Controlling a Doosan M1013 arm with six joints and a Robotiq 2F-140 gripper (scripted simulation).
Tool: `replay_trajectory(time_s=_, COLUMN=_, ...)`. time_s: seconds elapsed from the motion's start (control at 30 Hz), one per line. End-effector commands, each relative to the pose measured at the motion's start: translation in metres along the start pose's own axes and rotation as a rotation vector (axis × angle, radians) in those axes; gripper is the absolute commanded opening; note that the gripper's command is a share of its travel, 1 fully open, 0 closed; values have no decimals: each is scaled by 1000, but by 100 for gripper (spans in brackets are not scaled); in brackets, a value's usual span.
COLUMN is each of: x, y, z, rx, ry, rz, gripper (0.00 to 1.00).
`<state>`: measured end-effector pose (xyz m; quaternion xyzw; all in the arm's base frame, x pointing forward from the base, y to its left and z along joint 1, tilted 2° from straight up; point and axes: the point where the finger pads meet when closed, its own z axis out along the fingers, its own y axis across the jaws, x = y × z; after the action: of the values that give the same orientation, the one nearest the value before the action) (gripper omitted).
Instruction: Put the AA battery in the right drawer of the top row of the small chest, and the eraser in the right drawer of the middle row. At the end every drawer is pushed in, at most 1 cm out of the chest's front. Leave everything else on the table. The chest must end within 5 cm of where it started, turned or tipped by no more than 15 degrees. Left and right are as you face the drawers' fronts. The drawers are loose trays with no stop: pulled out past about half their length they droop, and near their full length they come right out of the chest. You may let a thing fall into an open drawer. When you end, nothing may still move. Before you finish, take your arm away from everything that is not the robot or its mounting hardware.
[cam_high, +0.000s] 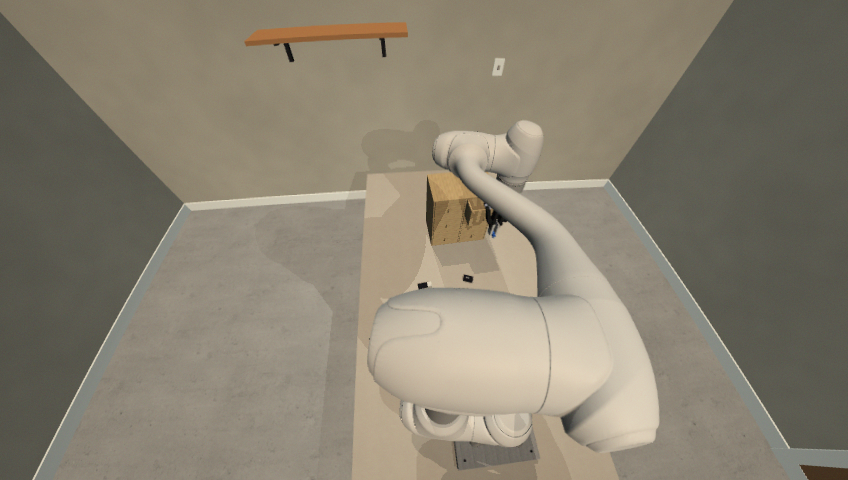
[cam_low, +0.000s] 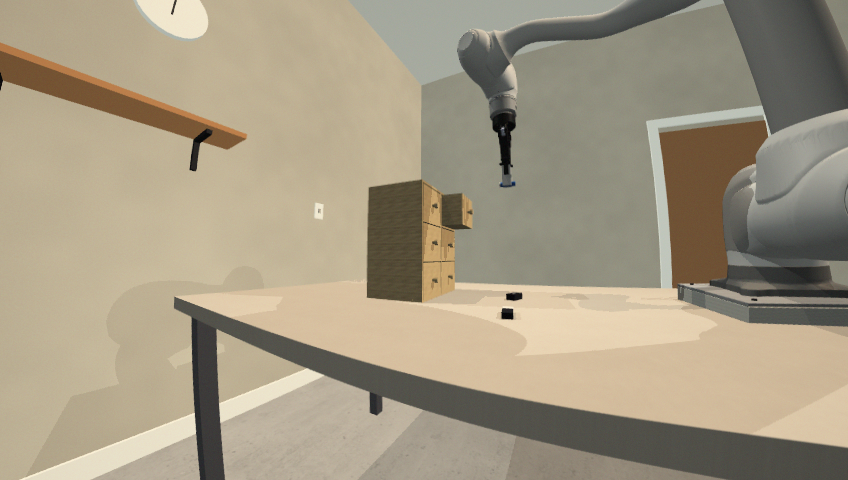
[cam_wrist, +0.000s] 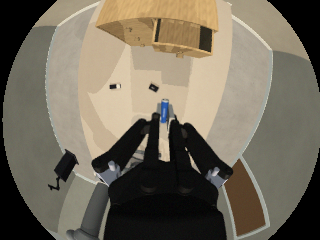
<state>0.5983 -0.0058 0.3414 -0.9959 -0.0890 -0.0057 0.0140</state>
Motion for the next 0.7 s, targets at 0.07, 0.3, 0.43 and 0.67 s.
replay_trajectory(time_s=0.07, x=0, y=0, z=-8, rx=0, ry=0, rz=0, gripper=6)
replay_trajectory(time_s=0.3, x=0, y=0, z=-12, rx=0, ry=0, rz=0, gripper=6)
replay_trajectory(time_s=0.43, x=0, y=0, z=-12, rx=0, ry=0, rz=0, gripper=6)
replay_trajectory(time_s=0.67, x=0, y=0, z=-12, rx=0, ry=1, rz=0, gripper=6)
